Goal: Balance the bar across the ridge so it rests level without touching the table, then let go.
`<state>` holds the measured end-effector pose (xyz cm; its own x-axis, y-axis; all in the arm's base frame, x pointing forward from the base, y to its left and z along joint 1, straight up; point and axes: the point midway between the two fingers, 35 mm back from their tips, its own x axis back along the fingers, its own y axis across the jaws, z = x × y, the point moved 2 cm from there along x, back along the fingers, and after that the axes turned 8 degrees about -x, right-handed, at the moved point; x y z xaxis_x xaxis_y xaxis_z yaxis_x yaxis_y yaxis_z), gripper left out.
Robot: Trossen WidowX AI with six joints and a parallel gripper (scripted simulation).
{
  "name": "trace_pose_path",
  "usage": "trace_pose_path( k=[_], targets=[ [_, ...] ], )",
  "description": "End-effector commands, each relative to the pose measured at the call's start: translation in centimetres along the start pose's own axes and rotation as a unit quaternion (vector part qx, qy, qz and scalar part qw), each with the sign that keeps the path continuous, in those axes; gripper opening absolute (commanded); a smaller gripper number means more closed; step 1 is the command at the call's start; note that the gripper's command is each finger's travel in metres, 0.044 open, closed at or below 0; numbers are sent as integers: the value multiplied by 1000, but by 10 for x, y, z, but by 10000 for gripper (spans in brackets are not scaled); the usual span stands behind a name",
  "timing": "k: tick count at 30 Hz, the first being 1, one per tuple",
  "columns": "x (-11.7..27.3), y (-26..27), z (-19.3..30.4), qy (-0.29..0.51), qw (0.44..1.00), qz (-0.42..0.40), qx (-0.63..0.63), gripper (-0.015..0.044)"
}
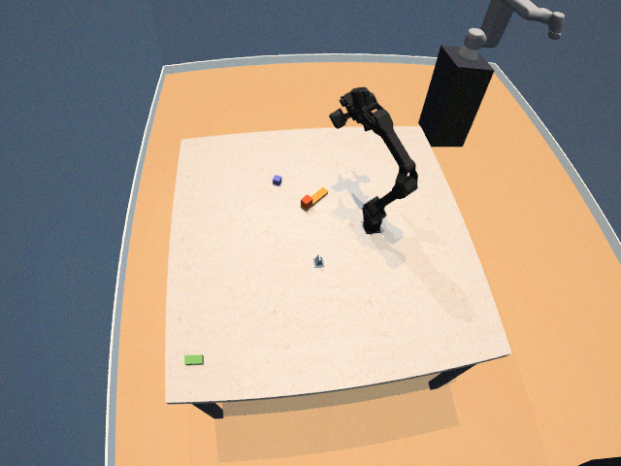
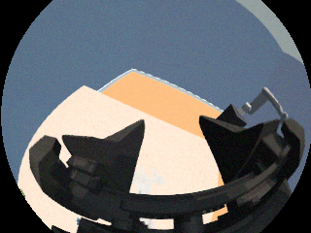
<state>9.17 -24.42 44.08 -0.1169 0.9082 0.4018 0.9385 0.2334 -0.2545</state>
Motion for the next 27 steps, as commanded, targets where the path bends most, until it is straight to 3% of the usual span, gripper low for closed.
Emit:
trace_pose_path(
  k=[1, 27],
  targets=[
    [-15, 15, 11, 31, 999, -20, -33, 315],
    [-63, 106, 86, 248, 919, -61, -301, 315]
  ],
)
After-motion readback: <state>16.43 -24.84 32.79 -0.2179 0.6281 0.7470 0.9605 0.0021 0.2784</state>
